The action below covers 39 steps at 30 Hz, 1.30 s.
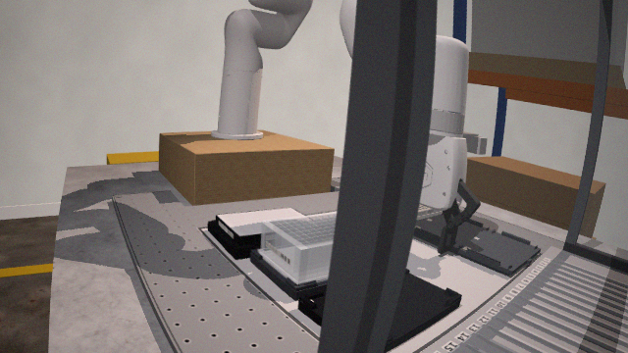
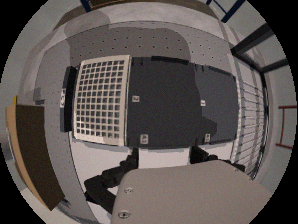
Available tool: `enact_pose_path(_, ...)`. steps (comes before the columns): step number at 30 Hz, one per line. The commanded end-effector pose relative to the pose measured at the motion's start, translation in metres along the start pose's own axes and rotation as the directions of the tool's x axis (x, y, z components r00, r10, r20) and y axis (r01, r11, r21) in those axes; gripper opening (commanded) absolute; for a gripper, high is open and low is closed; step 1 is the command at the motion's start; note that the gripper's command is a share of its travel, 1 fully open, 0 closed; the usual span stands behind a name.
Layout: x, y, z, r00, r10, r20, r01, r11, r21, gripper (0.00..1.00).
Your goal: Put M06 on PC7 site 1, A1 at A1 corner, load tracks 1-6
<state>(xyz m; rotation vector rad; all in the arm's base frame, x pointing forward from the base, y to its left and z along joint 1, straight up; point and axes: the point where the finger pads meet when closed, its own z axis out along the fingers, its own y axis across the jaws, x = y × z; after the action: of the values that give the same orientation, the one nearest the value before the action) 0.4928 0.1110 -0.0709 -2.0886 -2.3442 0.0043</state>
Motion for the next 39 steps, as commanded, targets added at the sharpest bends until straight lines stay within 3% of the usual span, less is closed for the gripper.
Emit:
enact_pose_path(1, 0.000, 0.002, -0.001, 1.000, 0.000, 0.000, 0.000, 1.000, -0.004, 1.00)
enact_pose_path(35, -0.010, 0.002, -0.001, 1.000, 0.000, 0.000, 0.000, 1.000, -0.004, 1.00)
enact_pose_path(39, -0.010, 0.001, -0.008, 1.000, 0.000, 0.000, 0.000, 1.000, -0.004, 1.00)
